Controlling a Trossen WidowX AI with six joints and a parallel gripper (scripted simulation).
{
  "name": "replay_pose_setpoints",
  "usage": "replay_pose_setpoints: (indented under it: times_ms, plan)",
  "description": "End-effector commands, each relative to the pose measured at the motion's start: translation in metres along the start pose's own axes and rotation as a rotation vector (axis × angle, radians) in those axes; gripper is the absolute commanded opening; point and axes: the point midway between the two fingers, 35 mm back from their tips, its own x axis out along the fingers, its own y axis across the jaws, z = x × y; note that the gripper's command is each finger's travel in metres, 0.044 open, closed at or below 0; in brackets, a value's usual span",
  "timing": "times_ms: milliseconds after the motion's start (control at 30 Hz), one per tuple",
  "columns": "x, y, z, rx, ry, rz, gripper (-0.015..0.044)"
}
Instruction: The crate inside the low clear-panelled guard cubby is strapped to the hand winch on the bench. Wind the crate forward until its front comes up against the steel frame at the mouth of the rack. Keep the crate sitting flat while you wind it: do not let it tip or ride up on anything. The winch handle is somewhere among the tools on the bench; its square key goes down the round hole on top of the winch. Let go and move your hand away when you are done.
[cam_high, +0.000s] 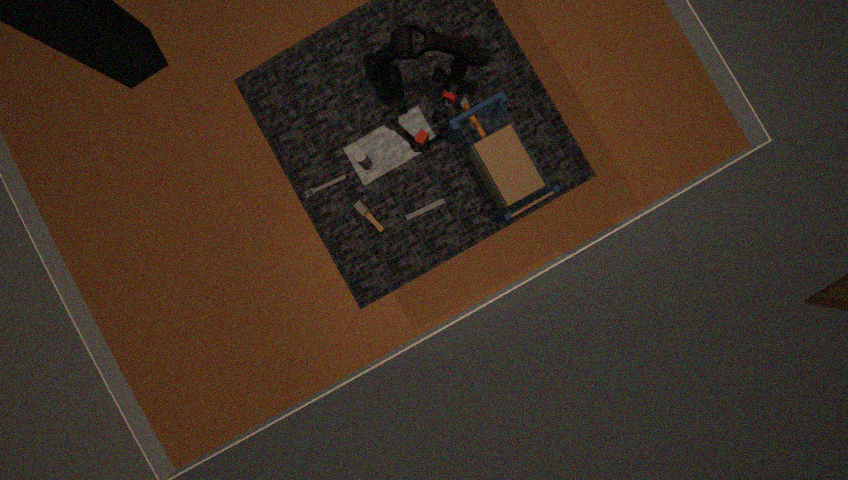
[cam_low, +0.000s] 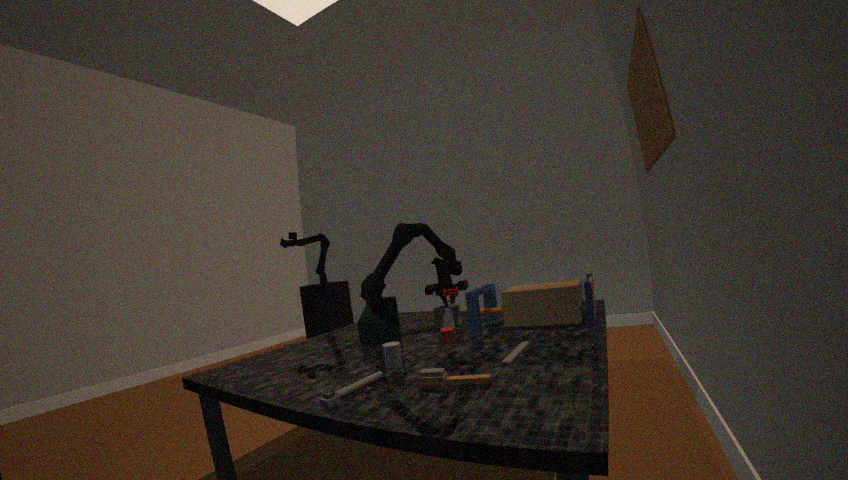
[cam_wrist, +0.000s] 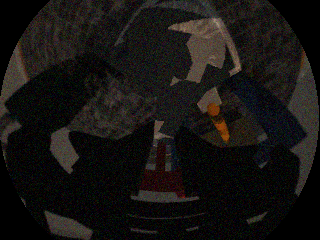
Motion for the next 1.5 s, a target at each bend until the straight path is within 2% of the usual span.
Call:
replay_pose_setpoints:
  times_ms: [0,400,1467]
  plan:
    - [0.0,-0.001,0.0,-0.005,0.004,-0.003,0.0]
    - [0.002,0.0,0.0,-0.002,0.0,-0.001,0.0]
    - [0.002,0.019,0.003,0.287,-0.005,0.13,0.0]
